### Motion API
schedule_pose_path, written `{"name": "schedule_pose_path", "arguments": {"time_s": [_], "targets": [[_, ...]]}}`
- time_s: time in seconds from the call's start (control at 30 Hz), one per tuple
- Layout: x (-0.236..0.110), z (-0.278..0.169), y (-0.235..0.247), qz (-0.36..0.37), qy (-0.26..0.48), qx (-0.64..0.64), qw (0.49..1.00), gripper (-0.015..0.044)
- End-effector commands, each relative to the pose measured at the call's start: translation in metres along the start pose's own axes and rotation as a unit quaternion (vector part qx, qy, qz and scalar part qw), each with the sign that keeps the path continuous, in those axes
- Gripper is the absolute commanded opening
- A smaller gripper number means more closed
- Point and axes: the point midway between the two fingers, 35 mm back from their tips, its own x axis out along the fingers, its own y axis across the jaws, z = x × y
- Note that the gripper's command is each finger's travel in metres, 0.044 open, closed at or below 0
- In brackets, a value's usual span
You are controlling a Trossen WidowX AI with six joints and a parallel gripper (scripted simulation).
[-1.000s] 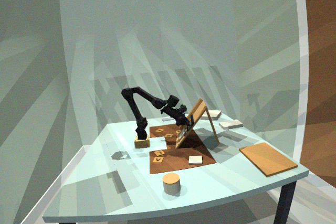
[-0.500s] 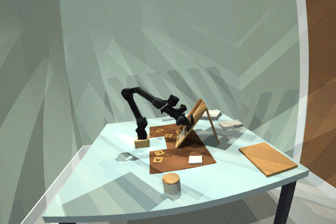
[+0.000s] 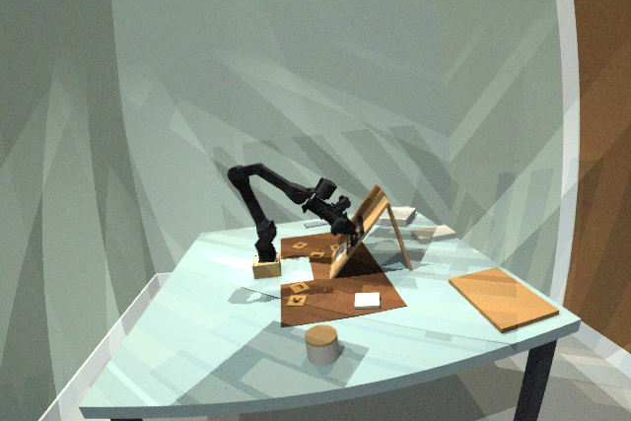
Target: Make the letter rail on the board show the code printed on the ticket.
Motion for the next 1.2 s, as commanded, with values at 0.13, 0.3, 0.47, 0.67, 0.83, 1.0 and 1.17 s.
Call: {"name": "schedule_pose_path", "arguments": {"time_s": [0.13,0.3,0.47,0.67,0.83,1.0,1.17], "targets": [[0.000,0.000,0.005,-0.001,-0.001,0.002,1.000,0.0000],[0.000,0.000,0.008,0.000,-0.001,0.002,1.000,0.0000],[0.000,0.000,0.010,0.000,-0.001,0.002,1.000,0.0000],[0.000,0.000,0.013,0.000,-0.001,0.002,1.000,0.0000],[0.000,0.000,0.016,0.000,-0.001,0.003,1.000,0.0000],[0.000,0.000,0.016,0.001,0.000,0.000,1.000,0.0026],[0.000,0.000,0.016,0.001,0.000,0.000,1.000,0.0157]]}}
